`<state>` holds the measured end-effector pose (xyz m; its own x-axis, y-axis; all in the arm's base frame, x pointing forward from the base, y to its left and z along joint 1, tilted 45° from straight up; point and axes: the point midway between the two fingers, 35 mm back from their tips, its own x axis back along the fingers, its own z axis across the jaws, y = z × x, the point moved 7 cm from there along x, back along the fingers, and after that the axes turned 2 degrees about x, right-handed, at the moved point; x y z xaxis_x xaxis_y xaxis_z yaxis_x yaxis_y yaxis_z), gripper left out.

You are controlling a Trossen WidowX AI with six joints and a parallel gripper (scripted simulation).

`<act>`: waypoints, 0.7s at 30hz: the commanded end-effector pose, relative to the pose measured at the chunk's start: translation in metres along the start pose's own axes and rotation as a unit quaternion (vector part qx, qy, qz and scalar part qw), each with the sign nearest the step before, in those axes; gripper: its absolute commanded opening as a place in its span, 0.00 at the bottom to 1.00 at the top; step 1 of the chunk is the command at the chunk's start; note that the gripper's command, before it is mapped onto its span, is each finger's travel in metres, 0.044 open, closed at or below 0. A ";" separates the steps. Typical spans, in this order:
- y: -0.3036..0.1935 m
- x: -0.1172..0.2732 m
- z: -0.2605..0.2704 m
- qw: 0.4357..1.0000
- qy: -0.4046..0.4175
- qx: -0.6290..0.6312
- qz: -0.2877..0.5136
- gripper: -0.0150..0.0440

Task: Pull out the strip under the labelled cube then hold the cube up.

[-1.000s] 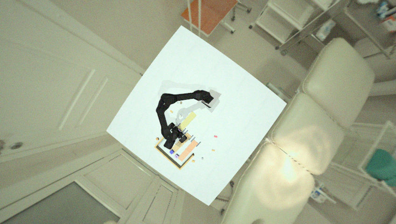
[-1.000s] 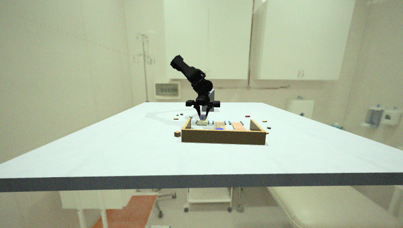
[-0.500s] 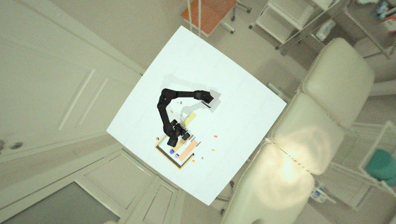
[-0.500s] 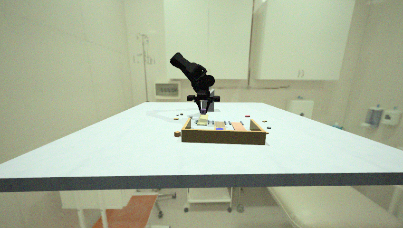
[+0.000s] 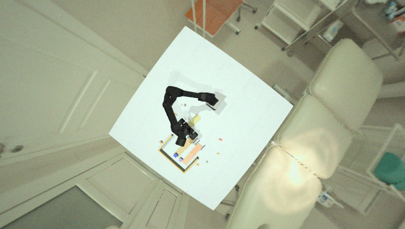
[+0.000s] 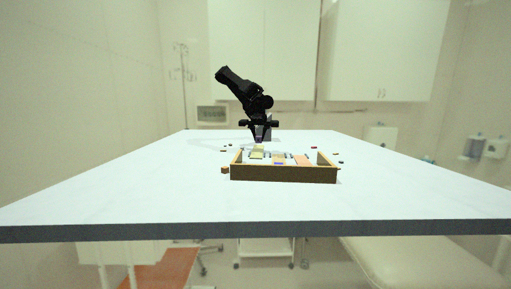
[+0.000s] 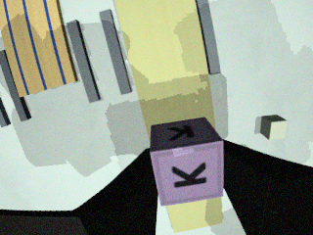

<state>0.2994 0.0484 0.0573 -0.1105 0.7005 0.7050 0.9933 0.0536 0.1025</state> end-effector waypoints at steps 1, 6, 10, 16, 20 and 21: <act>-0.003 0.015 0.000 1.000 0.003 -0.002 -0.003 0.25; -0.003 0.036 -0.001 1.000 0.003 -0.002 -0.003 0.25; -0.003 0.036 -0.001 1.000 0.003 -0.002 -0.003 0.25; -0.003 0.036 -0.001 1.000 0.003 -0.002 -0.003 0.25; -0.003 0.036 -0.001 1.000 0.003 -0.002 -0.003 0.25; -0.003 0.036 -0.001 1.000 0.003 -0.002 -0.003 0.25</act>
<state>0.2920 0.0726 0.0822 -0.1167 0.6982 0.7063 0.9926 0.0573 0.1073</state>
